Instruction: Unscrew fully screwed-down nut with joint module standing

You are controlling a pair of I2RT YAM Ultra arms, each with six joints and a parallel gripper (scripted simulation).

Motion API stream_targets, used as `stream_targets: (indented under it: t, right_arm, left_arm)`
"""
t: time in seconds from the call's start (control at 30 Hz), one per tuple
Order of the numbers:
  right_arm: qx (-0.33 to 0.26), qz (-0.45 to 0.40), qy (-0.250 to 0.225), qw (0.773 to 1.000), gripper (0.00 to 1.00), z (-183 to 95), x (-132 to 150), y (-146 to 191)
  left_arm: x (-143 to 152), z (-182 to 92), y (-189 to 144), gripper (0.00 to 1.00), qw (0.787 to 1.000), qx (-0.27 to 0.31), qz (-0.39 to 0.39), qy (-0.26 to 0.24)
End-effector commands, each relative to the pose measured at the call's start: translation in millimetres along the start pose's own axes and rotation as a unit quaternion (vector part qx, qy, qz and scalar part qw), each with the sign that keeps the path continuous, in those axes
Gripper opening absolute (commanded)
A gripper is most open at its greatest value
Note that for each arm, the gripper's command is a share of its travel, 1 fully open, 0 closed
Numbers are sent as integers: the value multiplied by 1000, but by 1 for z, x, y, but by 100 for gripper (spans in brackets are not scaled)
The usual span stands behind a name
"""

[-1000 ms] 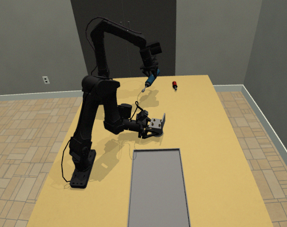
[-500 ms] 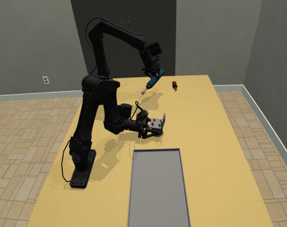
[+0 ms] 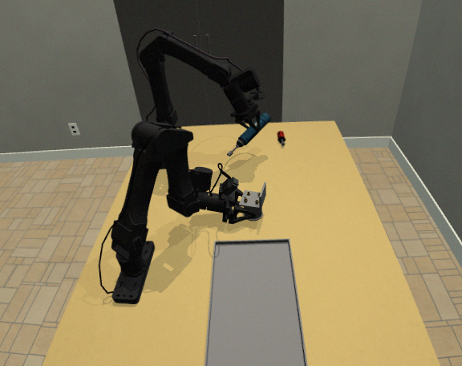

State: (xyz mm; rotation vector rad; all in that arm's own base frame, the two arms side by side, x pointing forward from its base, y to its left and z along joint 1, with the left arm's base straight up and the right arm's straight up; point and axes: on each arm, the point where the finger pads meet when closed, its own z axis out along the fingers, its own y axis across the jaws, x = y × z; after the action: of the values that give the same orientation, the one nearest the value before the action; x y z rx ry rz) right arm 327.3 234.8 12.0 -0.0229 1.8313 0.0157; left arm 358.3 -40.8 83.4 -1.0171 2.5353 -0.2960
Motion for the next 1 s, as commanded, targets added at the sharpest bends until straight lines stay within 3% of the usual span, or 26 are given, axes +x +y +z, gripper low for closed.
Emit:
stream_targets:
  t: [0.0,0.07,0.43,0.57,0.63,0.97]
  right_arm:
    - [-1,-1,5,1000,59,3,2,2]
    - [-1,-1,5,1000,59,3,2,2]
    - [-1,-1,5,1000,59,3,2,2]
    - [-1,-1,5,1000,59,3,2,2]
    - [-1,-1,5,1000,59,3,2,2]
    - [-1,-1,5,1000,59,3,2,2]
  left_arm:
    - [-26,-16,-24,42,998,49,8,-46]
    - [-8,-8,-22,42,998,45,31,-35]
    - [-5,-21,-65,42,986,111,105,-69]
    - [-13,-22,-61,42,986,108,97,-76]
    - [5,-14,-59,42,985,107,119,-66]
    - [17,-27,-94,42,963,165,189,-95]
